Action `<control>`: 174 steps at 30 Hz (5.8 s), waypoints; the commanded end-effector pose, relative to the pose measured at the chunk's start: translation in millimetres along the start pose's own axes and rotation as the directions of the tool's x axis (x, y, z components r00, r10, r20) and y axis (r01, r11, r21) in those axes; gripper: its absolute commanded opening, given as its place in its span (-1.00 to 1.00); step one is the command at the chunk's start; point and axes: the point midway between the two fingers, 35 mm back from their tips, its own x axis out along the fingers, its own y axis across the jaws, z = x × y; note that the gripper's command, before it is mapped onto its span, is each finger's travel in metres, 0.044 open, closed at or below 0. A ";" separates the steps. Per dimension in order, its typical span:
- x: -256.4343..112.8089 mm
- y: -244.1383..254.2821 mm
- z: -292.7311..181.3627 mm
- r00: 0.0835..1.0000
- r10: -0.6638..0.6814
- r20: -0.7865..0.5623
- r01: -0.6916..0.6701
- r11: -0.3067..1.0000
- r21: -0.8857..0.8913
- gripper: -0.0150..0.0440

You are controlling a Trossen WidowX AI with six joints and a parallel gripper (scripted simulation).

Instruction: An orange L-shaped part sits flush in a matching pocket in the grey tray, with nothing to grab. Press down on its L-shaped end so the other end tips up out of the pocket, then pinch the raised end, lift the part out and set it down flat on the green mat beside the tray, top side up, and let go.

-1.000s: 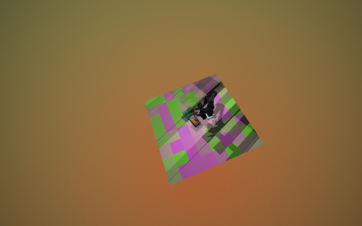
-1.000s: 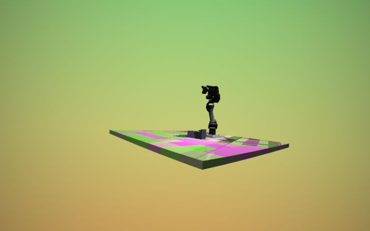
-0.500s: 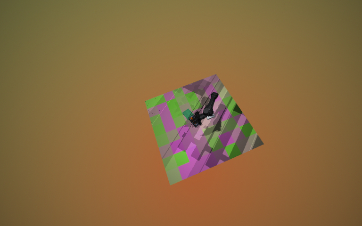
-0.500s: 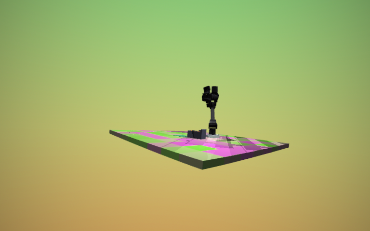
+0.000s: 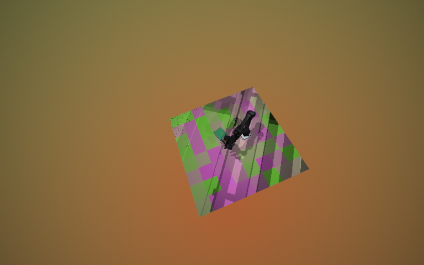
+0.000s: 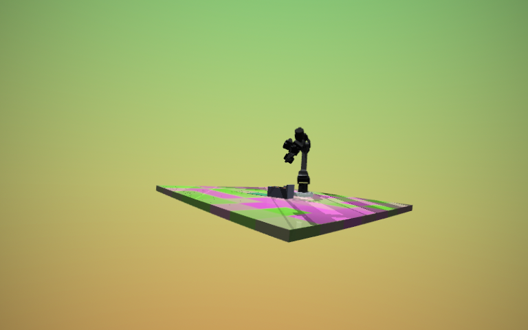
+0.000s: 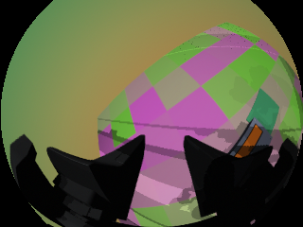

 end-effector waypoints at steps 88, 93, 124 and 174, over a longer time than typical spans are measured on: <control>61.1 -166.9 -114.2 0.657 -0.531 -0.535 -0.093 0.647 -0.757 0.12; 61.1 -166.9 -114.2 0.657 -0.531 -0.535 -0.093 0.647 -0.757 0.12; -10.0 -109.9 -55.8 0.652 -0.540 -0.532 -0.091 0.641 -0.762 0.12; 4.8 -152.4 6.5 0.653 -0.544 -0.526 0.752 0.545 0.370 0.46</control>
